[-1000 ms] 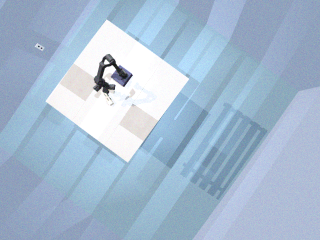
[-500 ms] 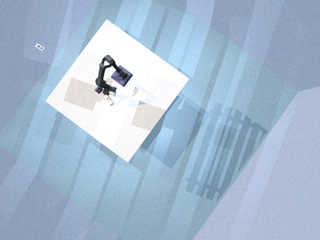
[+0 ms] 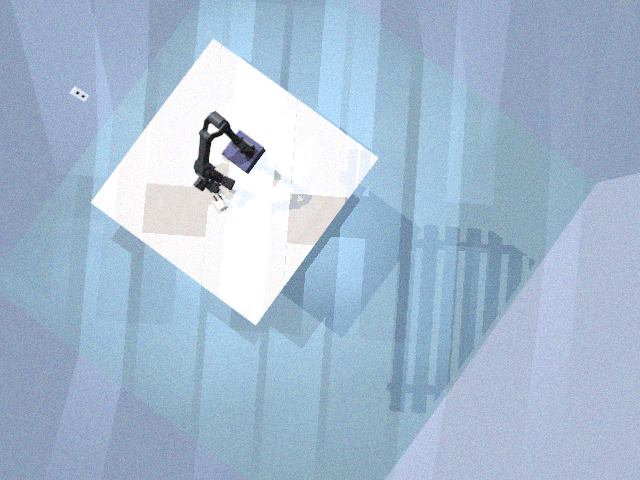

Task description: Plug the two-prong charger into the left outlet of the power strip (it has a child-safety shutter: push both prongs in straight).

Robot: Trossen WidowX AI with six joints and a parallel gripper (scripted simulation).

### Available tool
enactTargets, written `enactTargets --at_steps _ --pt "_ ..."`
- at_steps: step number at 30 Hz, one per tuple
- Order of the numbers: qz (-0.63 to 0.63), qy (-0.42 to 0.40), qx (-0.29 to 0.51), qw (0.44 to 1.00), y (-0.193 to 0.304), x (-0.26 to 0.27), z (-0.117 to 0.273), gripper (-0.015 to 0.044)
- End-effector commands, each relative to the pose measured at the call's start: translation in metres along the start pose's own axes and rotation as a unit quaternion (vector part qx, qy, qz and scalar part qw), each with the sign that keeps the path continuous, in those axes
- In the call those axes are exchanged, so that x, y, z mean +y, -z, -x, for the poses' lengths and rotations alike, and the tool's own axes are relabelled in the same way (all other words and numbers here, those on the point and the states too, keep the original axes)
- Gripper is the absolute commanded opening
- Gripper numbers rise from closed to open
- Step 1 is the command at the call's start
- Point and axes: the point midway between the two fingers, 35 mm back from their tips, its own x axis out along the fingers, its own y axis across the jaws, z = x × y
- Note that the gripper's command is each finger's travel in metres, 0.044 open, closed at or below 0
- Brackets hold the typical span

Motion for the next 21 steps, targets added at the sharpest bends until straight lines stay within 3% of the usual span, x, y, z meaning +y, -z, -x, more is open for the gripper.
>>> enactTargets --at_steps 1,21 --pt "-0.023 -0.004 0.001 1.000 -0.002 0.006 -0.003 0.0000" --pt "-0.123 -0.011 0.004 0.992 -0.009 0.033 -0.012 0.0000"
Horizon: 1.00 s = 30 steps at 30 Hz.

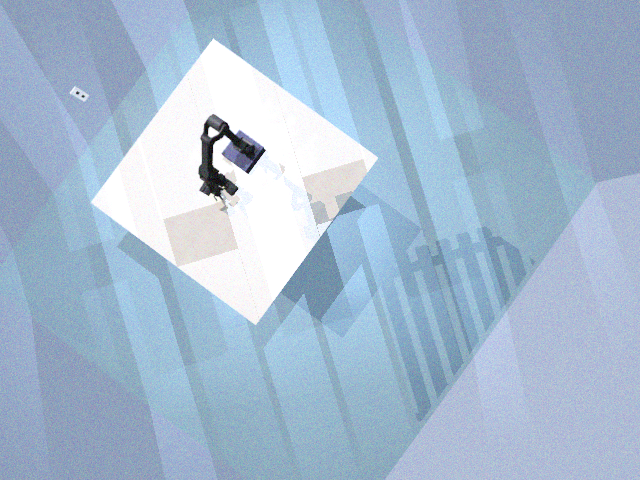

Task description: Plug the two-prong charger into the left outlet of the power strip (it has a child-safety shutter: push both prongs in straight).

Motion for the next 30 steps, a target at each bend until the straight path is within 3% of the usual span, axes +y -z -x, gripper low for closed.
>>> enactTargets --at_steps 1,30 --pt "-0.023 -0.003 0.002 1.000 0.000 0.006 -0.003 0.0000" --pt "-0.105 -0.008 0.006 0.994 -0.015 0.023 -0.009 0.0000"
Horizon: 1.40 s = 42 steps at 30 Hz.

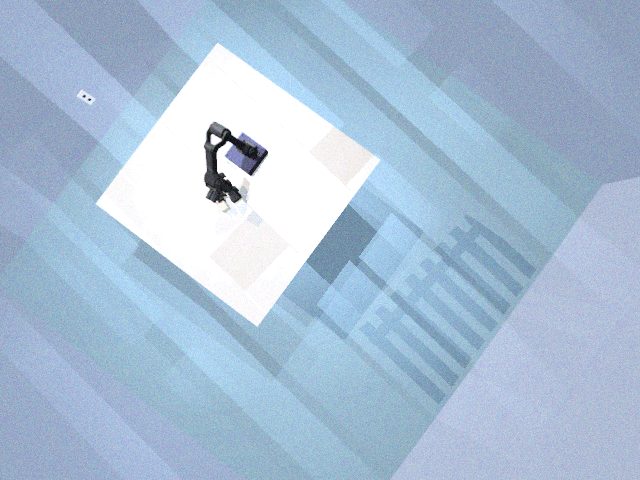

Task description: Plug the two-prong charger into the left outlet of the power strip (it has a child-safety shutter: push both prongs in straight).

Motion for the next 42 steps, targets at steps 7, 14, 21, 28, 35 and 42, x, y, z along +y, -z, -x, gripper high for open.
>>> enactTargets --at_steps 7,14,21,28,35,42 --pt "-0.016 -0.002 0.002 1.000 -0.012 0.002 0.000 0.0000" --pt "-0.025 -0.002 0.002 1.000 -0.021 0.004 0.000 0.0000" --pt "-0.033 -0.003 0.003 0.999 -0.029 0.005 -0.001 0.0000" --pt "-0.038 -0.003 0.003 0.999 -0.033 0.007 -0.001 0.0000" --pt "-0.038 -0.003 0.003 0.999 -0.034 0.007 -0.001 0.0000" --pt "-0.038 -0.003 0.003 0.999 -0.035 0.007 -0.001 0.0000"
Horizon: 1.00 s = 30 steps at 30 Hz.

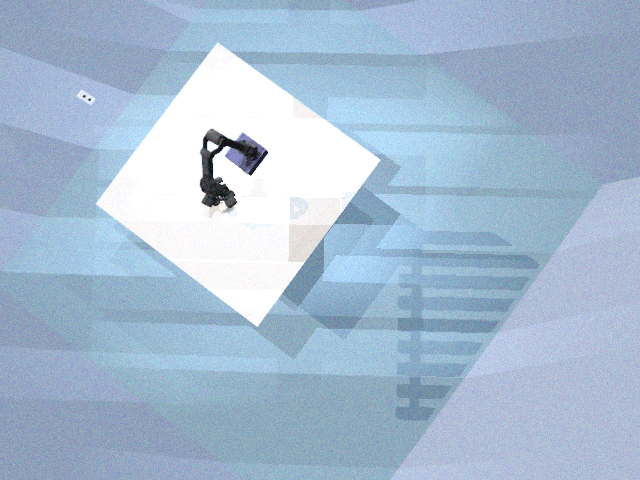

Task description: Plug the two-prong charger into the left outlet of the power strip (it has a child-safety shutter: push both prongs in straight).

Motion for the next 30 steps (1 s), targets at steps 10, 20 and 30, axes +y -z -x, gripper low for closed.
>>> enactTargets --at_steps 10,20,30 --pt "-0.003 -0.001 0.002 1.000 -0.0033 0.0007 0.0003 0.0000" --pt "-0.003 -0.001 0.002 1.000 -0.0067 0.0010 0.0007 0.0000" --pt "-0.003 -0.001 0.002 1.000 -0.0077 0.0011 0.0008 0.0000"
